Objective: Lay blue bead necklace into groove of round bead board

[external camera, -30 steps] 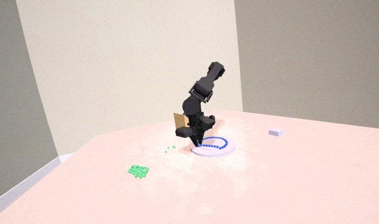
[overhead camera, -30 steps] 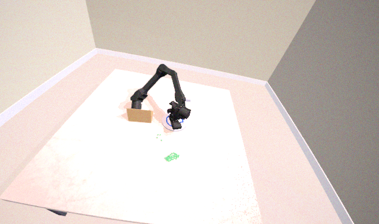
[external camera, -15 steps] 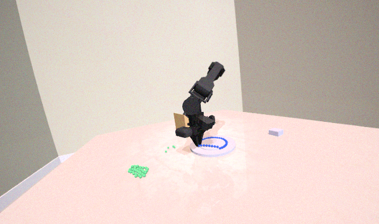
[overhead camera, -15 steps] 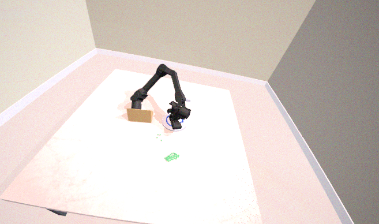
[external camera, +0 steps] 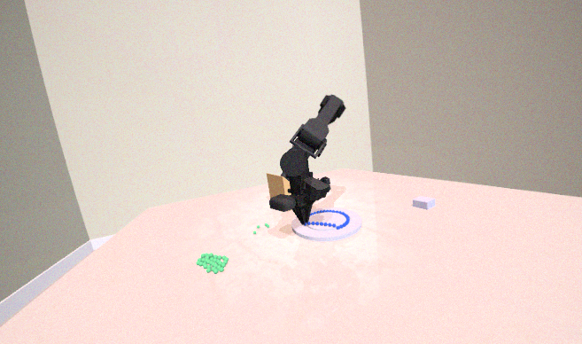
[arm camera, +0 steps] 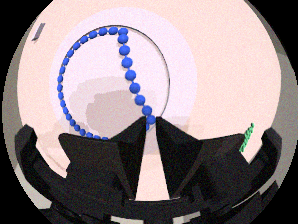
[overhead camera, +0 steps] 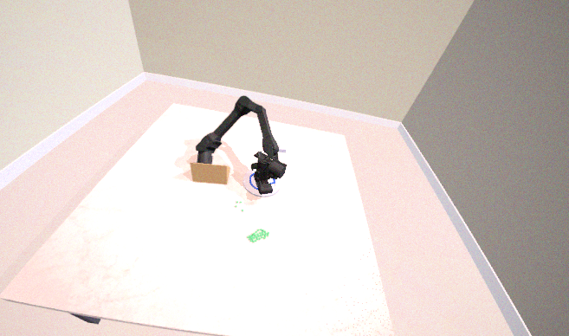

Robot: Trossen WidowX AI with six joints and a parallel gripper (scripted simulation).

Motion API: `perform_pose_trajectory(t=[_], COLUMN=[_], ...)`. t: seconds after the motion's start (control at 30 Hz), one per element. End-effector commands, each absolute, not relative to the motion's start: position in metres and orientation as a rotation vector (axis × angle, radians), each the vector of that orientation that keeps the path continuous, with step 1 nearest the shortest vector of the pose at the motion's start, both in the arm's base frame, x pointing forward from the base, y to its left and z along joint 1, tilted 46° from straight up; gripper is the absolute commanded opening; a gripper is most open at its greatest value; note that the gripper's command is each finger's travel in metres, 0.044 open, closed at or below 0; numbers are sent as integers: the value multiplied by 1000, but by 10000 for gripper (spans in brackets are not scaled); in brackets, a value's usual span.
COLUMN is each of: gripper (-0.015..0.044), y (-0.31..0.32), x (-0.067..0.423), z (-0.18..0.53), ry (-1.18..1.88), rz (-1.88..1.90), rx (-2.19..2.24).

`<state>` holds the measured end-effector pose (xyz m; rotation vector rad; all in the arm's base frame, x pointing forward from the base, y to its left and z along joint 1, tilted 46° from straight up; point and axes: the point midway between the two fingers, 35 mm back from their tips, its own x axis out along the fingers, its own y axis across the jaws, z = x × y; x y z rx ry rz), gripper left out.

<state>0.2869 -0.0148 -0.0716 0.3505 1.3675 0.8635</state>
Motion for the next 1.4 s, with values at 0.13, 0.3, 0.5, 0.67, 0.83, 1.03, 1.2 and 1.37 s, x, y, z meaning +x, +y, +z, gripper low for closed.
perform_pose_trajectory(t=[0.13, 0.3, 0.5, 0.67, 0.83, 1.03, 1.2, 1.37], gripper=[0, 0, 0, 0, 0, 0, 0, 79], y=[-15, -15, -15, -16, -21, -22, -17, -18], x=[287, 287, 287, 287, 287, 286, 286, 287], z=[-71, -71, -71, -70, -66, -68, -73, -72], ry=[1367, 1367, 1367, 1367, 1366, 1366, 1366, 1363], rz=[863, 863, 863, 862, 861, 861, 861, 862], rx=[350, 350, 350, 352, 357, 357, 357, 353])
